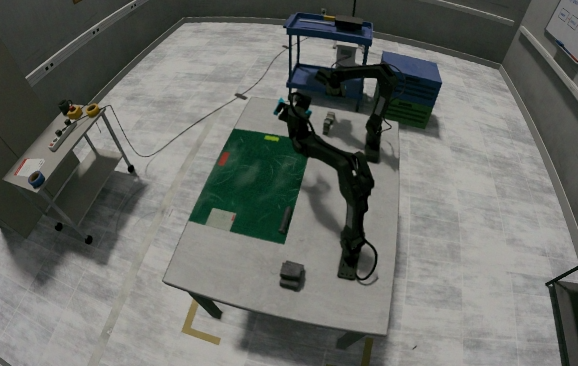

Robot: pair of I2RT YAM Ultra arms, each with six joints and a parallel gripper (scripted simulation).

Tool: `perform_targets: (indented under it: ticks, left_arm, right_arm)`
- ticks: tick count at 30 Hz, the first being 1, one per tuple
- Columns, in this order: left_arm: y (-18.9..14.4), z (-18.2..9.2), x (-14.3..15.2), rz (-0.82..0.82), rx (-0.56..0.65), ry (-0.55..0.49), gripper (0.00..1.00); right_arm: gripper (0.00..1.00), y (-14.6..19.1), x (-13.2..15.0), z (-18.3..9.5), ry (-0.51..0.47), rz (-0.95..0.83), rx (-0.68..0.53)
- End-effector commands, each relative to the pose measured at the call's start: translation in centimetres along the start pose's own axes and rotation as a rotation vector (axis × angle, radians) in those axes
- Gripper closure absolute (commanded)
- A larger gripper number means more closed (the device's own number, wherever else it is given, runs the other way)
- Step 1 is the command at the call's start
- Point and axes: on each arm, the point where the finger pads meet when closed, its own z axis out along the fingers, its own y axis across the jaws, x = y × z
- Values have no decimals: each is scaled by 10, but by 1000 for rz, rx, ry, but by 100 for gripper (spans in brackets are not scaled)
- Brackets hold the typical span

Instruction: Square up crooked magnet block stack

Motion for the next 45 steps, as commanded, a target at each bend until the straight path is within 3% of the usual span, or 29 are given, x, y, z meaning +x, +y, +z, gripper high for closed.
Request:
perform_targets:
  ticks: [1, 4, 7, 8, 20, 23, 36, 42, 45]
  left_arm:
    - [44, -37, 2, -88, -135, 94, 0]
    - [71, -64, 7, -126, -224, 130, 0]
    - [81, -73, 1, -131, -257, 128, 0]
    - [82, -82, 15, -152, -272, 160, 0]
    - [162, -217, 19, -292, -685, 252, 0]
    - [166, -229, 20, -304, -720, 259, 0]
    - [182, -383, 22, -432, -1175, 301, 0]
    - [177, -402, 27, -443, -1222, 313, 0]
    - [184, -402, 7, -406, -1218, 274, 0]
  right_arm:
    - [37, 7, 20, -8, 111, 12, -16]
    - [37, 12, 32, -12, 163, 25, -34]
    - [37, 14, 36, -13, 181, 30, -38]
    - [37, 16, 38, -13, 194, 34, -43]
    - [37, 29, 86, -37, 424, 96, -76]
    - [37, 30, 90, -39, 444, 102, -76]
    - [37, 36, 136, -73, 693, 172, -52]
    - [37, 39, 135, -74, 708, 194, -49]
    - [37, 38, 129, -79, 676, 181, -90]
